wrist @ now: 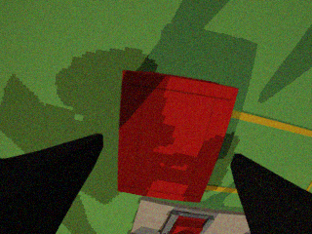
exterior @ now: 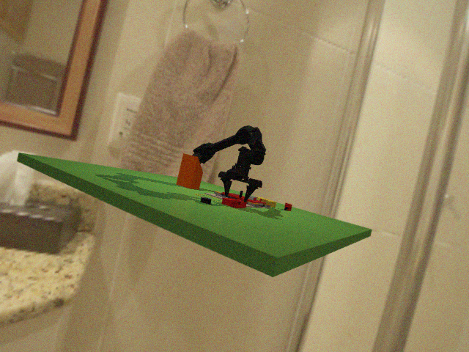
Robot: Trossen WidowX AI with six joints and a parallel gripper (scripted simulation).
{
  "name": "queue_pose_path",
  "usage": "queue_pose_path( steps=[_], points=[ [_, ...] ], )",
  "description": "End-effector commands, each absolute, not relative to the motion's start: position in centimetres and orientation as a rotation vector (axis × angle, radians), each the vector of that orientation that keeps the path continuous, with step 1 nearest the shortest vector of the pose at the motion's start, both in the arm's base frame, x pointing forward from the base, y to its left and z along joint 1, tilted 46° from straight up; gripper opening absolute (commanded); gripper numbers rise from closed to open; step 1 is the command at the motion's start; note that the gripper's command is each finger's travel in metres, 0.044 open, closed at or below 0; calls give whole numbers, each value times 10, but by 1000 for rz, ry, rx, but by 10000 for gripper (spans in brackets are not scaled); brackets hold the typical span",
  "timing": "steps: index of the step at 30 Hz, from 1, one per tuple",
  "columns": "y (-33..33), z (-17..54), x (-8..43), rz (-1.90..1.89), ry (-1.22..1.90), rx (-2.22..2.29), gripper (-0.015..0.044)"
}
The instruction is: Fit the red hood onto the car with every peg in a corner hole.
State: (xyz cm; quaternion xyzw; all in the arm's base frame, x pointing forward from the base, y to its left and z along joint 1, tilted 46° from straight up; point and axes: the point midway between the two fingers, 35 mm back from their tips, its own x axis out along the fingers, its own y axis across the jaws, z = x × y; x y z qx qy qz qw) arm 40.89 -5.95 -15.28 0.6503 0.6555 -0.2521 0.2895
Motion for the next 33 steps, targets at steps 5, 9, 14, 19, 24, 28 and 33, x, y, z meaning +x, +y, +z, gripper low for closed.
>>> queue_pose_path(
  steps=[5,9,14,19,24,28,33],
  points=[
    [-54,-156,409,-671,1755,1740,440],
    [-53,-158,409,-671,1755,1740,440],
    [-51,-159,409,-670,1755,1740,440],
    [-49,-161,409,-670,1755,1740,440],
    [-47,-163,409,-670,1755,1740,440],
    [-46,-164,409,-670,1755,1740,440],
    [-44,-166,409,-670,1755,1740,440]
  ],
)
